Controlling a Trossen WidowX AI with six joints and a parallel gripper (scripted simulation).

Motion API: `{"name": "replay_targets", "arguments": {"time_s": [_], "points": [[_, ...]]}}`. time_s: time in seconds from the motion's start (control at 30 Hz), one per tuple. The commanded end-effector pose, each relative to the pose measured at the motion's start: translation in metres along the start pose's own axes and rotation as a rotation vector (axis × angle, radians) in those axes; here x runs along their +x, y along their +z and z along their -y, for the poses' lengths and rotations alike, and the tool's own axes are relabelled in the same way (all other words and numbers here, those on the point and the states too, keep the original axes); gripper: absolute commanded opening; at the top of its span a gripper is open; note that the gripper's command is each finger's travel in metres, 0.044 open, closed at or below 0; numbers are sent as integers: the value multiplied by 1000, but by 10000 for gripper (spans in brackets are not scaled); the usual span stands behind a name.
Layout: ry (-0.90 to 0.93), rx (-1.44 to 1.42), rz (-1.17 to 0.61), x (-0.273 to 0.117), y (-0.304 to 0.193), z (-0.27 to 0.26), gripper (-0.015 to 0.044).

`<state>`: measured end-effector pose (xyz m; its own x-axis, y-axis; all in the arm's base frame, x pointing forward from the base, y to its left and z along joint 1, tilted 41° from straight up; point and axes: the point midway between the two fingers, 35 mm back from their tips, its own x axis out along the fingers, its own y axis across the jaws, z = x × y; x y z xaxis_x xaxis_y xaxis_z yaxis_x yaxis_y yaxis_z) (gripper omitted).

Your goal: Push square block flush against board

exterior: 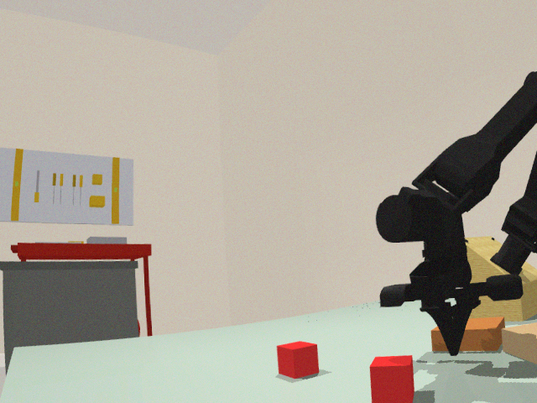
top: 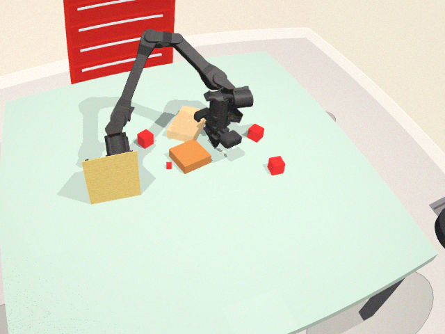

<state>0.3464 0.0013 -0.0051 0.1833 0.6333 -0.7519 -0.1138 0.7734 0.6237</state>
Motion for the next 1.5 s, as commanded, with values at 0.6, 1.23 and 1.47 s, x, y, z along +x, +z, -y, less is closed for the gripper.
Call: {"name": "replay_targets", "arguments": {"time_s": [0.6, 1.23, 1.47], "points": [[-18, 12, -14, -61, -97, 37, 0], [2, 9, -12, 0, -180, 34, 0], [1, 9, -12, 0, -174, 35, 0]]}}
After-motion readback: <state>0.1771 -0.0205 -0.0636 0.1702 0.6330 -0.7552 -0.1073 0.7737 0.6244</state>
